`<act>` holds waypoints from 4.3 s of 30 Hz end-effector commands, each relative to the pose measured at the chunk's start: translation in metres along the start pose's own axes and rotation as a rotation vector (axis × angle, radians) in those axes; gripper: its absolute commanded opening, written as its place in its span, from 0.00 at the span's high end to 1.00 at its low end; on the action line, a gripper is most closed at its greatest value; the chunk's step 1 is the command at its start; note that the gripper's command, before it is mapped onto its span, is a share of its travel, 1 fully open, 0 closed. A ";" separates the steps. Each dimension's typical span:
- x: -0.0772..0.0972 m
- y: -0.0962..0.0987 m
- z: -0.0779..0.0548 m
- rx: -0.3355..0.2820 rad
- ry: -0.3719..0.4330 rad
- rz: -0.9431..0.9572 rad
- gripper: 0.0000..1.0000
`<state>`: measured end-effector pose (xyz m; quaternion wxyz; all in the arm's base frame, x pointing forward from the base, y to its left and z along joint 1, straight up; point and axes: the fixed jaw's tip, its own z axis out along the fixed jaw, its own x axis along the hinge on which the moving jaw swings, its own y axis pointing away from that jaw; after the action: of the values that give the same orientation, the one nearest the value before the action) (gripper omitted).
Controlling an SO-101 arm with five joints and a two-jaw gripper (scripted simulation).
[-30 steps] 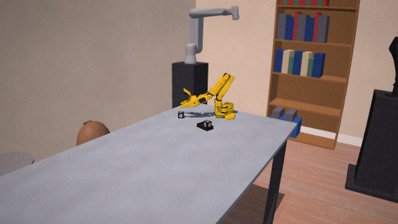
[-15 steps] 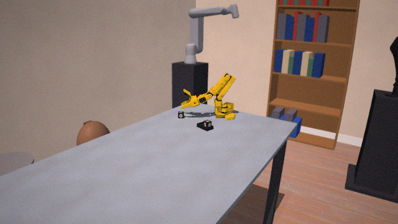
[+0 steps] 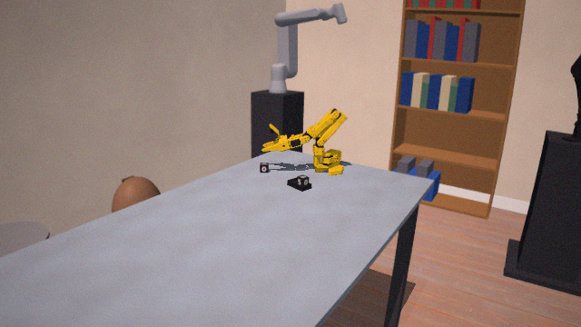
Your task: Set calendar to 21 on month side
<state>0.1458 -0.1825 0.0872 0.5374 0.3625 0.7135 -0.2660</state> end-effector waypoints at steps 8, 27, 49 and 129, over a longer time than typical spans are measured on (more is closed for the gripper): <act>-0.064 -0.001 -0.017 0.005 -0.313 -0.008 0.65; -0.083 -0.001 -0.027 0.007 -0.410 -0.019 0.65; -0.079 -0.003 -0.006 0.037 -0.116 -0.397 0.65; 0.026 -0.016 -0.018 -0.904 0.962 -1.329 0.65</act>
<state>0.1179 -0.1690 0.0716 0.0148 -0.2902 0.9557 -0.0476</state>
